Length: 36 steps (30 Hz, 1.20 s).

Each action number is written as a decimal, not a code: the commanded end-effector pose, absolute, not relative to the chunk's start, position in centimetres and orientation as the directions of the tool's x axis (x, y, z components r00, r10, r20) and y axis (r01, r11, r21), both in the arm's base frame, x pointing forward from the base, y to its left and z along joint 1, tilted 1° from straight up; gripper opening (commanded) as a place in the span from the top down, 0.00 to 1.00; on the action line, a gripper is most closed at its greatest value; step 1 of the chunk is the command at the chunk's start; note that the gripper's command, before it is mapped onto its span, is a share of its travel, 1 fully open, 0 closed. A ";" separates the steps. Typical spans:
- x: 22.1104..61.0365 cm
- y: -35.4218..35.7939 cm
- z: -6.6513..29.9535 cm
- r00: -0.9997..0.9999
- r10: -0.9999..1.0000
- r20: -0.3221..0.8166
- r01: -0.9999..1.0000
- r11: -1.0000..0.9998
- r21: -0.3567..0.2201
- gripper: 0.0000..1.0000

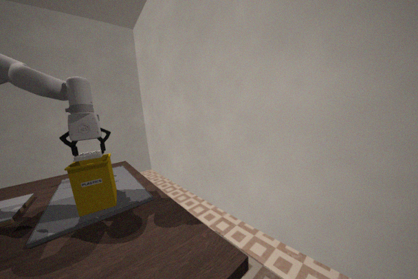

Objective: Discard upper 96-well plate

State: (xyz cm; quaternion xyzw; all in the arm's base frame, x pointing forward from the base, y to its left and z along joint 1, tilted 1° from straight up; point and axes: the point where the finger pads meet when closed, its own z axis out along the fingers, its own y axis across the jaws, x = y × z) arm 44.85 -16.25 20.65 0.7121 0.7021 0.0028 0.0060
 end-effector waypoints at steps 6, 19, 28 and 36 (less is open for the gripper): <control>45.0 -16.3 20.7 0.014 1.000 -0.006 1.000 -0.014 0.017 0.00; 45.0 -16.3 20.7 0.014 1.000 -0.006 1.000 -0.014 0.017 0.00; 45.0 -16.3 20.7 0.014 1.000 -0.006 1.000 -0.014 0.017 0.00; 45.0 -16.3 20.7 0.014 1.000 -0.006 1.000 -0.014 0.017 0.00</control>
